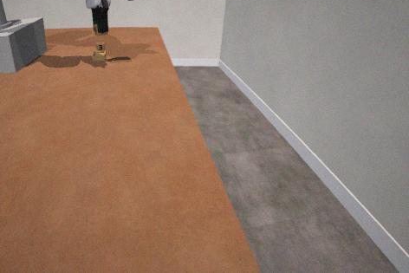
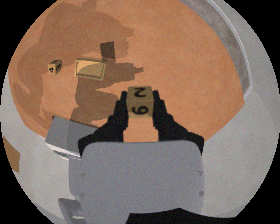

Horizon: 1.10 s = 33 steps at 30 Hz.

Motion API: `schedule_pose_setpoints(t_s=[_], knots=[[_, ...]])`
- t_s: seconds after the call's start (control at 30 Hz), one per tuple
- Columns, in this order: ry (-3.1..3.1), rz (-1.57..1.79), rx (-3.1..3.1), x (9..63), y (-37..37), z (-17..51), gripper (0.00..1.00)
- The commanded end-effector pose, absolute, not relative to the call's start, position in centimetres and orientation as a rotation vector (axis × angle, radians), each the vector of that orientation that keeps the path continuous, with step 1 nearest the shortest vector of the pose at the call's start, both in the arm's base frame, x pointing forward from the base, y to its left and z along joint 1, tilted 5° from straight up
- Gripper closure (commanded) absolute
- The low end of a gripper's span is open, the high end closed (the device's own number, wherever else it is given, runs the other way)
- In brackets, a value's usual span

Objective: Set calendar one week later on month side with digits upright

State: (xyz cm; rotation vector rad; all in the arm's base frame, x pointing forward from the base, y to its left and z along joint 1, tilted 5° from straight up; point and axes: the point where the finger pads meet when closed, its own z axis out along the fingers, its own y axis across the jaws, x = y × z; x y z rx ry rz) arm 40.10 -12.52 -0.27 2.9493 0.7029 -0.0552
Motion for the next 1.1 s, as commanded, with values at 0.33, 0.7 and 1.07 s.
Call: schedule_pose_setpoints(t_s=[0.33, 0.7, 1.07], knots=[[0.187, -0.087, 3.07, 38.4, -13.1, -0.1, 0.71], [0.127, -0.092, 3.079, 38.2, -13.1, -0.1, 0.71], [0.127, -0.092, 3.079, 38.2, -13.1, -0.1, 0.71]])
